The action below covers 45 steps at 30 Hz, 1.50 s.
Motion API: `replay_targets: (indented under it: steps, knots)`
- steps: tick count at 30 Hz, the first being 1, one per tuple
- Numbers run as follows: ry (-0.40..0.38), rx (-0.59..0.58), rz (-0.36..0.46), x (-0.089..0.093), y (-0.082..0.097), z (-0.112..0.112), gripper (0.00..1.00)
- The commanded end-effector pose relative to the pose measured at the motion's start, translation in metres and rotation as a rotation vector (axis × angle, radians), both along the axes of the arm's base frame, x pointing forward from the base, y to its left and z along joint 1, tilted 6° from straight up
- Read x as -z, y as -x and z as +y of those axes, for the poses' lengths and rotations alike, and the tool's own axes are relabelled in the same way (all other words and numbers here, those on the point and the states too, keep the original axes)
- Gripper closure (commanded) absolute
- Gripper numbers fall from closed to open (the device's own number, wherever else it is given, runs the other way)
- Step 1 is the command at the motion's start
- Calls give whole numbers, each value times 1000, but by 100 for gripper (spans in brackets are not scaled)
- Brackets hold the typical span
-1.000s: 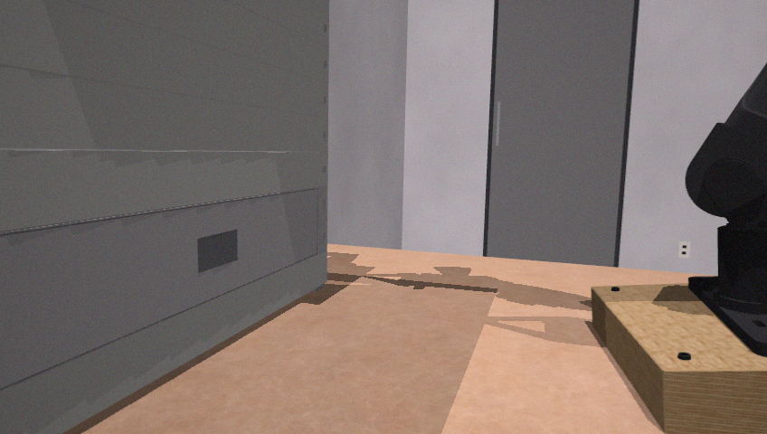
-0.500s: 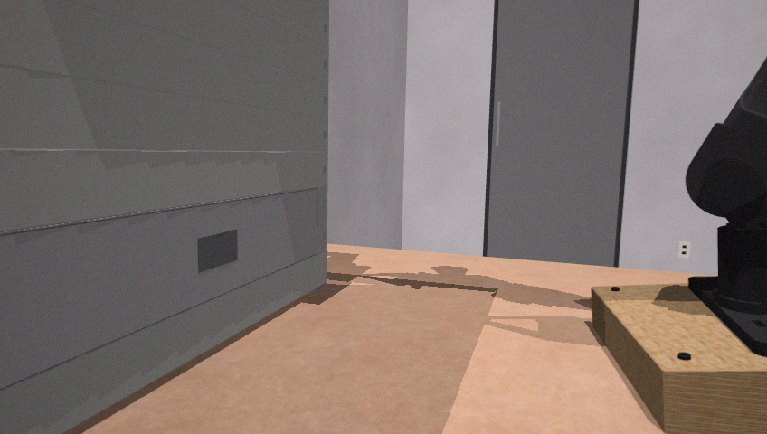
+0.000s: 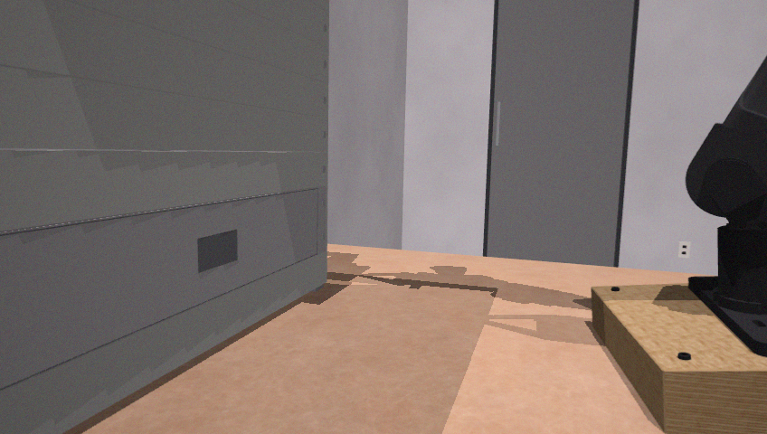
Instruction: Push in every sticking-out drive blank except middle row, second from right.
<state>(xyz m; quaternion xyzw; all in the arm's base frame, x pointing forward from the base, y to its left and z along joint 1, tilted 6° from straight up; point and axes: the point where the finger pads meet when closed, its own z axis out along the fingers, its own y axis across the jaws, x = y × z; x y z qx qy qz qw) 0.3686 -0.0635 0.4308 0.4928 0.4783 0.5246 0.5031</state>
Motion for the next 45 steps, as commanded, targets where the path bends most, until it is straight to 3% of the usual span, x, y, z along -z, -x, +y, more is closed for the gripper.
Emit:
replay_targets:
  steps: [1, 45]
  knots:
    - [33, 18, -61, -24, -4, -3, 100]
    - [33, 21, -61, -32, -18, -8, 100]
